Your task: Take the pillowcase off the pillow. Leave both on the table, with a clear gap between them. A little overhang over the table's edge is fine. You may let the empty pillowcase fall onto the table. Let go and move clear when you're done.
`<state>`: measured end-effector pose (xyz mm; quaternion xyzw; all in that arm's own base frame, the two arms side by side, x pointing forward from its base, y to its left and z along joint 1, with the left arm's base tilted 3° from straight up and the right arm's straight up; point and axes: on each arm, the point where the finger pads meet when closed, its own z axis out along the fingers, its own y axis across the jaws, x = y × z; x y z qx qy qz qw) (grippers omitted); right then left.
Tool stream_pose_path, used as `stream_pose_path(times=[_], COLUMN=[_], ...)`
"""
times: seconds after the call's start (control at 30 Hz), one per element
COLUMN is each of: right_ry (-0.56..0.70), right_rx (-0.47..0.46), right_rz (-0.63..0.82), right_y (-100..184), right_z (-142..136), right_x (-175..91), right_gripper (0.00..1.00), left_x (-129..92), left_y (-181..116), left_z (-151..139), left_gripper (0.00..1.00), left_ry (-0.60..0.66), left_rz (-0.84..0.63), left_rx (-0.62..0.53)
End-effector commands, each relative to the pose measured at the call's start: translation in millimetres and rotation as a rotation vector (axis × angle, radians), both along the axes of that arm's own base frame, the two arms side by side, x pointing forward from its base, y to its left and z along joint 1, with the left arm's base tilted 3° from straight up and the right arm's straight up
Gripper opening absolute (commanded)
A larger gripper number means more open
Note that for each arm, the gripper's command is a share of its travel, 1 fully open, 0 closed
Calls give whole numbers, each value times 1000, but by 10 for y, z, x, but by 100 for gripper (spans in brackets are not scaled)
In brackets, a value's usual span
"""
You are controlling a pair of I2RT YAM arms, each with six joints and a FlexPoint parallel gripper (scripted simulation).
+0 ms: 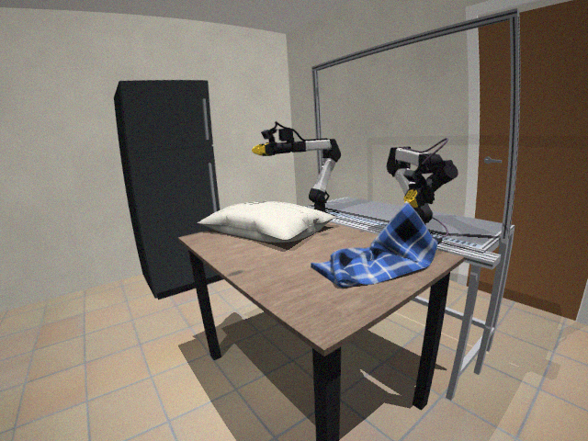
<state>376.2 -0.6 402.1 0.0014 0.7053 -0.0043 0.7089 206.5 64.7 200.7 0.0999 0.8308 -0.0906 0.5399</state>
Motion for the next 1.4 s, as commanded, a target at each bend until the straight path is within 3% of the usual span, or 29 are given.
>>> stream_pose_path(times=[0.0, 0.2, 0.5, 0.8, 1.37], right_ry=[-13, -13, -13, -13, -13], right_rx=[-1, -1, -1, -1, -1], right_rz=[12, 12, 12, 12, 12], right_y=[25, 25, 25, 25, 25], right_z=[98, 98, 98, 98, 98], right_x=[-4, -4, -4, -4, -4], right_gripper=[60, 60, 60, 60, 60], left_x=[-9, -43, -123, -260, -291], left_y=[6, -47, -51, -94, -121], left_z=[87, -80, -204, -500, -600], left_gripper=[0, 0, 0, 0, 0], left_ry=[-17, 7, -12, -18, 8], left_rz=[-8, -9, -19, 4, 14], left_rx=[14, -29, 15, -10, -11])
